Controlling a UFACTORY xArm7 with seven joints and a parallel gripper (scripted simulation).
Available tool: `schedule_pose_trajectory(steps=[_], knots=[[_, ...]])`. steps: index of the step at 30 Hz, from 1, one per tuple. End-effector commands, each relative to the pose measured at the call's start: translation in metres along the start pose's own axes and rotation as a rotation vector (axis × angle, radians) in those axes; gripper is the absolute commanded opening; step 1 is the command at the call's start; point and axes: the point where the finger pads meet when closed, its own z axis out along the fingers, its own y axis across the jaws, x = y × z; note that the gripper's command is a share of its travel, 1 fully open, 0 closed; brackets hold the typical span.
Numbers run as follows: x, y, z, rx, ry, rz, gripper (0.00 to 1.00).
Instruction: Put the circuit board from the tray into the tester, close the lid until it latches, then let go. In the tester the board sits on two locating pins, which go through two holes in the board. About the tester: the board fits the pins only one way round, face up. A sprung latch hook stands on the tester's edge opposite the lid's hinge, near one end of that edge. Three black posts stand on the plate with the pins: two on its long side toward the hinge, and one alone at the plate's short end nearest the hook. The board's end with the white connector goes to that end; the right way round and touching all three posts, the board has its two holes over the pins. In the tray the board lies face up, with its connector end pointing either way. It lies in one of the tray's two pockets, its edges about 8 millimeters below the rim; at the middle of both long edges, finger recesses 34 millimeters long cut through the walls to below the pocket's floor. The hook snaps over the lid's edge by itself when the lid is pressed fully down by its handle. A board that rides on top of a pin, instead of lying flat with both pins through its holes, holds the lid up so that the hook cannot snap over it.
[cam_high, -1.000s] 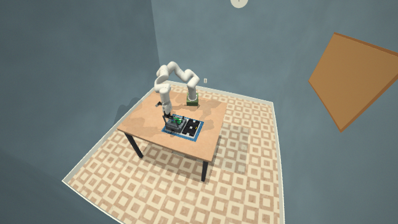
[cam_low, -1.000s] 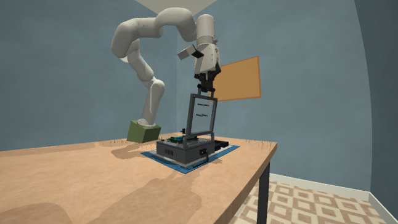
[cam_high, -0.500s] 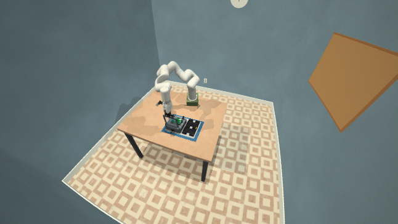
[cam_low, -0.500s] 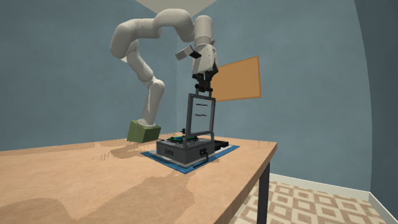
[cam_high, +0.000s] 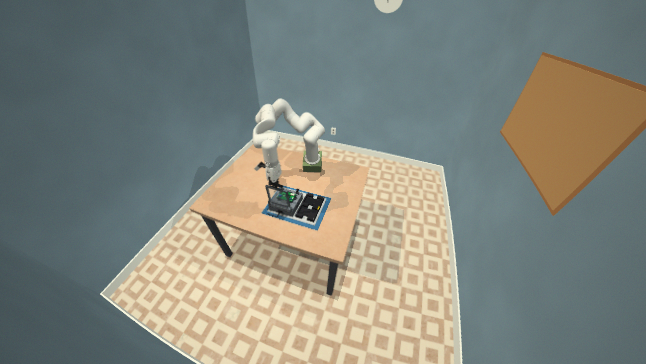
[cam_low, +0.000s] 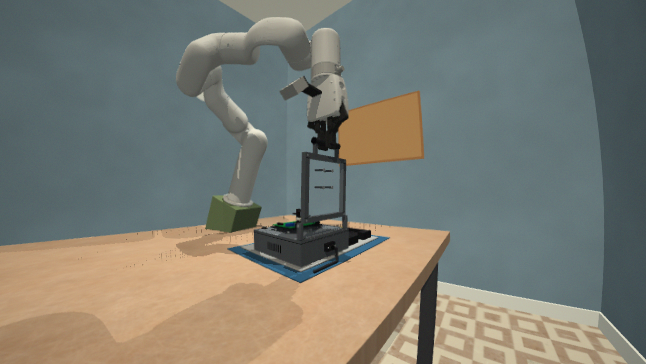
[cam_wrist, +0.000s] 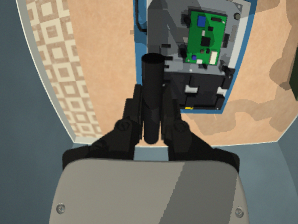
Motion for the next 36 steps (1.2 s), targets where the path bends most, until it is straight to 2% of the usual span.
schedule_pose_trajectory(steps=[1,36], knots=[[0.000,0.006,-0.001,0.003,0.000,0.000,0.00],[0.000,0.058,0.006,0.003,0.000,0.000,0.00]])
